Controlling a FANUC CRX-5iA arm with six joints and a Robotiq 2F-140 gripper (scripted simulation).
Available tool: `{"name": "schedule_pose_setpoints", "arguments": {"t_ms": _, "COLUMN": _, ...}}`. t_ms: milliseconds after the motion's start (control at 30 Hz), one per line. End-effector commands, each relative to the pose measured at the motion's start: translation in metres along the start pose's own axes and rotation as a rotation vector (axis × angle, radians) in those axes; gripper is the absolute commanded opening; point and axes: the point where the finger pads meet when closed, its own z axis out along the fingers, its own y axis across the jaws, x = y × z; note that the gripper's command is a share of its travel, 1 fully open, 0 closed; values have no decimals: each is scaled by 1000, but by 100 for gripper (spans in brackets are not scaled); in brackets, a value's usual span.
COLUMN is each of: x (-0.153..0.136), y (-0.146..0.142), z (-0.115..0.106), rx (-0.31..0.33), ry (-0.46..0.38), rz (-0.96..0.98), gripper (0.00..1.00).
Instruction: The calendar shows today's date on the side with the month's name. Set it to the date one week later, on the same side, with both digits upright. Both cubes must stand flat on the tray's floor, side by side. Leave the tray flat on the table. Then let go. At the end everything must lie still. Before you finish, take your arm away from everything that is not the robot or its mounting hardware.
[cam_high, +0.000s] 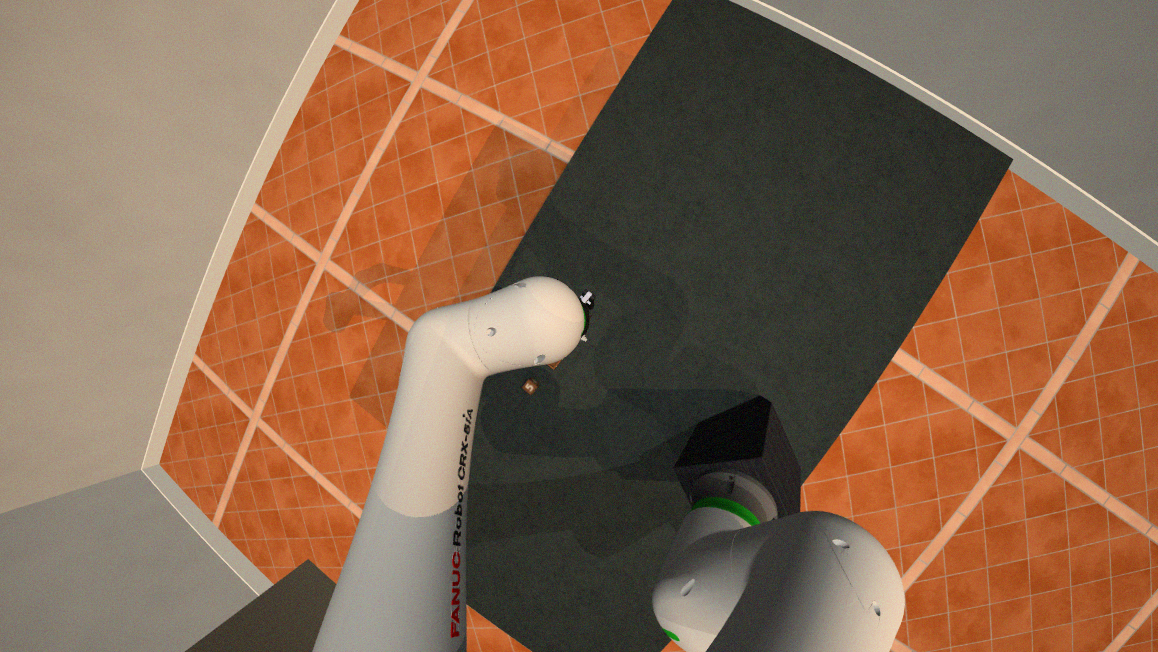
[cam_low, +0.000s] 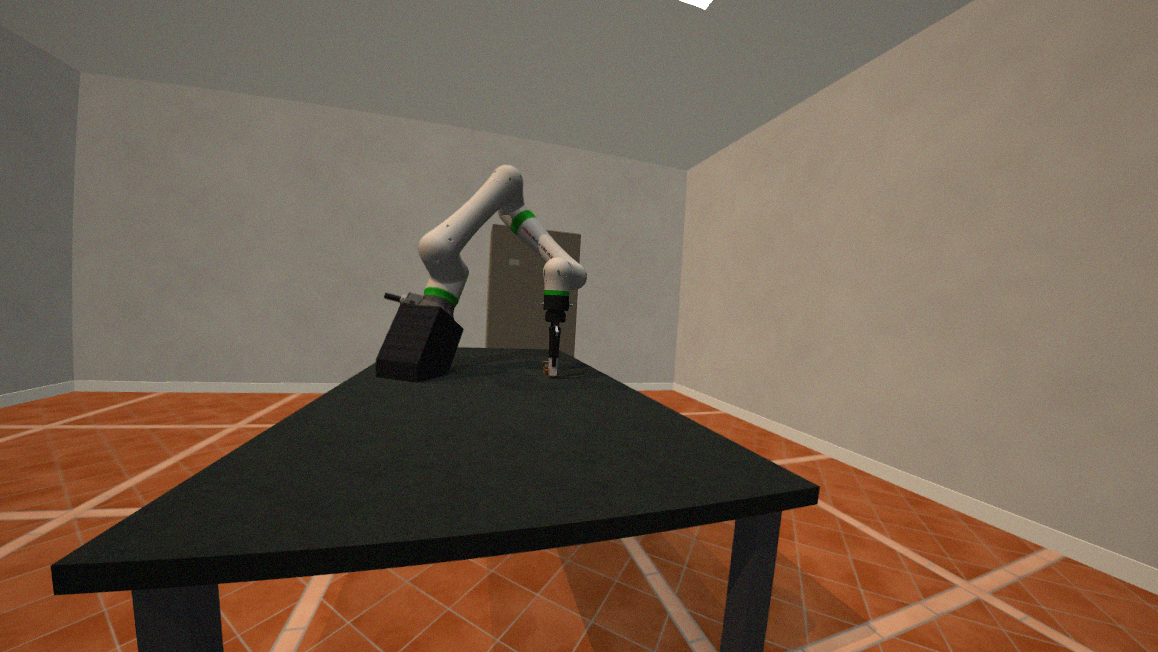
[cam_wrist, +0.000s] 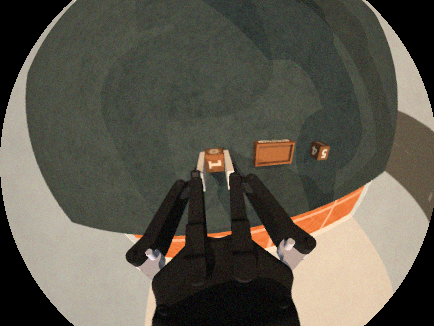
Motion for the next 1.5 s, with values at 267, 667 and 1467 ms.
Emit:
{"name": "schedule_pose_setpoints", "arguments": {"t_ms": 267, "x": 0, "y": 0, "z": 0, "rx": 0, "ry": 0, "rz": 0, "gripper": 16}}
{"name": "schedule_pose_setpoints", "arguments": {"t_ms": 667, "x": 0, "y": 0, "z": 1, "rx": 0, "ry": 0, "rz": 0, "gripper": 16}}
{"name": "schedule_pose_setpoints", "arguments": {"t_ms": 1467, "x": 0, "y": 0, "z": 4, "rx": 0, "ry": 0, "rz": 0, "gripper": 16}}
